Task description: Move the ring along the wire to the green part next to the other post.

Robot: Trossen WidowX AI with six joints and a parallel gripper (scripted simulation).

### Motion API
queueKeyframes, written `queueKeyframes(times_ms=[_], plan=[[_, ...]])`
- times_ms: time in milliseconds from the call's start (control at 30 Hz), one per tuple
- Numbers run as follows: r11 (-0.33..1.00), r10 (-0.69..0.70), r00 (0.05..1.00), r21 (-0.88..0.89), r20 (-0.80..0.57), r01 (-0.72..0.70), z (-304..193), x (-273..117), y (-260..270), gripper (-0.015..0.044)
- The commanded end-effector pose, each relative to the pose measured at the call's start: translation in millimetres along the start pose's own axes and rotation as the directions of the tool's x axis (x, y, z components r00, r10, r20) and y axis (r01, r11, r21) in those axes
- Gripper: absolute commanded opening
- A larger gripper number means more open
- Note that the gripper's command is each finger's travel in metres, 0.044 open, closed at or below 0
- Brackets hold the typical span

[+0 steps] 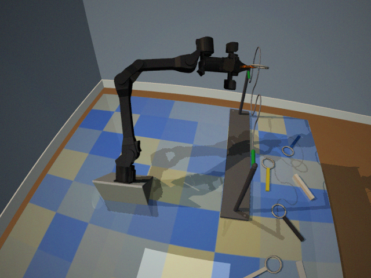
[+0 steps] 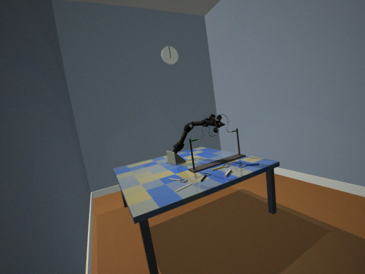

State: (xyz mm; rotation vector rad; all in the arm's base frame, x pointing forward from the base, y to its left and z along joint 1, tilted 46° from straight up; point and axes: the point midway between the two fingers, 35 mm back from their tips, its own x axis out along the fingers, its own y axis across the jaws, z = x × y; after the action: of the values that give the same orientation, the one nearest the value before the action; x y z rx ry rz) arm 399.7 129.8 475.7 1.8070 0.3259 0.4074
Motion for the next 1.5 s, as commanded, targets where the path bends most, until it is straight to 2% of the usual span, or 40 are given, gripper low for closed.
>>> queueKeyframes(times_ms=[0, 300, 567, 1467], plan=[[0.999, 0.025, 1.000, 0.039, 0.007, -0.025, -0.1, -2.1, 4.0, -0.0150], [0.987, 0.072, 0.997, 0.140, 0.015, -0.073, 0.3, -2.5, 8.8, -0.0150], [0.966, 0.129, 0.990, 0.233, -0.049, -0.114, 1.1, -12.8, 11.9, -0.0150], [0.823, 0.274, 0.961, 0.508, 0.033, -0.252, 5.9, -14.7, 24.1, -0.0150]])
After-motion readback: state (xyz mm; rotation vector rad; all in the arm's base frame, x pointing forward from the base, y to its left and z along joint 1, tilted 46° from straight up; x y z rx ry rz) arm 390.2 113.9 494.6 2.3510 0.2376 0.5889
